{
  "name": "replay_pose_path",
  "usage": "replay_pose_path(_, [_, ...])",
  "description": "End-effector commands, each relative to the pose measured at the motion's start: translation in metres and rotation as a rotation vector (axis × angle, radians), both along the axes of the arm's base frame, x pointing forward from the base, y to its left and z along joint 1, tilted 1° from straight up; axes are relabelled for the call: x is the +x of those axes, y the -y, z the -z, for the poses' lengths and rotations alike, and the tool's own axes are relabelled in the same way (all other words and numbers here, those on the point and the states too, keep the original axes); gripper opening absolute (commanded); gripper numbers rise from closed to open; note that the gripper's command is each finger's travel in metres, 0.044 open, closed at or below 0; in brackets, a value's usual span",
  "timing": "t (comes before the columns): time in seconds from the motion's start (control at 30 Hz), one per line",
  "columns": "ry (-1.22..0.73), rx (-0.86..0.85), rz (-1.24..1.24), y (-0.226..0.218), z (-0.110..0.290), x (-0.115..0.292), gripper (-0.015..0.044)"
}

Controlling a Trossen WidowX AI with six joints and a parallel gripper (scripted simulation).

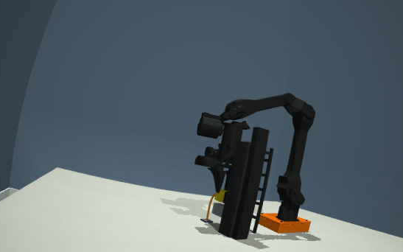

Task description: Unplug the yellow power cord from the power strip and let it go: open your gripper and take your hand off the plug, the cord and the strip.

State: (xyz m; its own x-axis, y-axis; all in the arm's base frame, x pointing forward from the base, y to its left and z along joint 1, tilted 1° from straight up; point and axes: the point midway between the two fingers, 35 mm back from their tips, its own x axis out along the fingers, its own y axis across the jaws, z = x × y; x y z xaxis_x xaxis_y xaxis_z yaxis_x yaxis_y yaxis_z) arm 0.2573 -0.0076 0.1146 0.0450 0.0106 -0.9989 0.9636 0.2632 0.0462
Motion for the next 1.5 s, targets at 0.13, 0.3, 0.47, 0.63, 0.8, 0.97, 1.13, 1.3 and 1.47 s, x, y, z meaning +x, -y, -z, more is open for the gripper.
replay_pose_path(0.13, [0.002,0.001,0.0,0.0,0.0,0.0,0.0022])
replay_pose_path(0.3, [0.002,0.001,0.0,0.001,0.0,0.001,0.0])
replay_pose_path(0.47, [0.002,0.0,0.0,0.006,-0.001,0.003,0.0])
replay_pose_path(0.63, [0.002,-0.002,0.001,0.013,-0.001,0.006,0.0])
replay_pose_path(0.8, [0.002,-0.003,0.001,0.021,-0.001,0.008,0.0])
replay_pose_path(0.97, [0.002,-0.004,0.002,0.028,-0.002,0.01,0.0])
replay_pose_path(1.13, [0.001,-0.005,0.002,0.036,-0.002,0.012,0.0])
replay_pose_path(1.3, [0.001,-0.006,0.002,0.044,-0.003,0.012,0.0])
replay_pose_path(1.47, [0.001,-0.007,0.003,0.052,-0.004,0.013,0.0])
